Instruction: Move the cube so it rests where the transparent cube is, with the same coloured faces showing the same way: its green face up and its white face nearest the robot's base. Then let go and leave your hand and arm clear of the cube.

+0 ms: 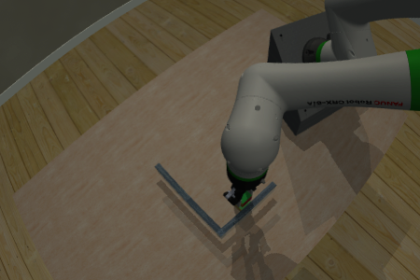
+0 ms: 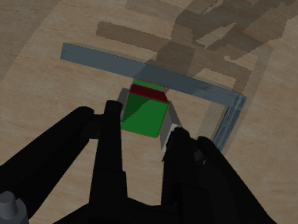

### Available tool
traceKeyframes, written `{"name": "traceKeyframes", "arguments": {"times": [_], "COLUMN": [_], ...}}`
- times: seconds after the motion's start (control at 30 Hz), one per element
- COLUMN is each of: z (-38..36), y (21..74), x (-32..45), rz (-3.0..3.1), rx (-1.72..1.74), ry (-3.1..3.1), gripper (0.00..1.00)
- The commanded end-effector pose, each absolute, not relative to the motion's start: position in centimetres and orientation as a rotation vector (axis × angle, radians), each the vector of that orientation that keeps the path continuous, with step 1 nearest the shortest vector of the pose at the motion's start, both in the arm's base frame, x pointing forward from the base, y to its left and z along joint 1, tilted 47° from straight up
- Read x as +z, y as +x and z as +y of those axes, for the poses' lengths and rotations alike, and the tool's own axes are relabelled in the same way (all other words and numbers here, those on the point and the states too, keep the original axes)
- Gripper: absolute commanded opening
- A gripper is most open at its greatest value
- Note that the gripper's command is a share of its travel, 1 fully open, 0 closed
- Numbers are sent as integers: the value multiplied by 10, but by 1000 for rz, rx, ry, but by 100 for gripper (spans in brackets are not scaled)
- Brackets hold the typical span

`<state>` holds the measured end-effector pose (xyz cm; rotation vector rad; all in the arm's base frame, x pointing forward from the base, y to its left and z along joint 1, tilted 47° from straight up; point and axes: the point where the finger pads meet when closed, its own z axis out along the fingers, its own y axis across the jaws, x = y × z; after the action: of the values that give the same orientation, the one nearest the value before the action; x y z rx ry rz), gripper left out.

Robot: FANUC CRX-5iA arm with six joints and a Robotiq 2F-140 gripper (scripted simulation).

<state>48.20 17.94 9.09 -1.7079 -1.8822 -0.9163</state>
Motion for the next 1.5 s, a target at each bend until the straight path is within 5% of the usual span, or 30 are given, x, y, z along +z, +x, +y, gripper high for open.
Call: {"name": "traceKeyframes", "arguments": {"times": [0.0,1.47], "z": [179,229], "y": [482,490], "x": [91,44], "rz": [-1882,-1882], "rx": [-917,-917], "ry": [-1708,-1708], "gripper": [0,0]}}
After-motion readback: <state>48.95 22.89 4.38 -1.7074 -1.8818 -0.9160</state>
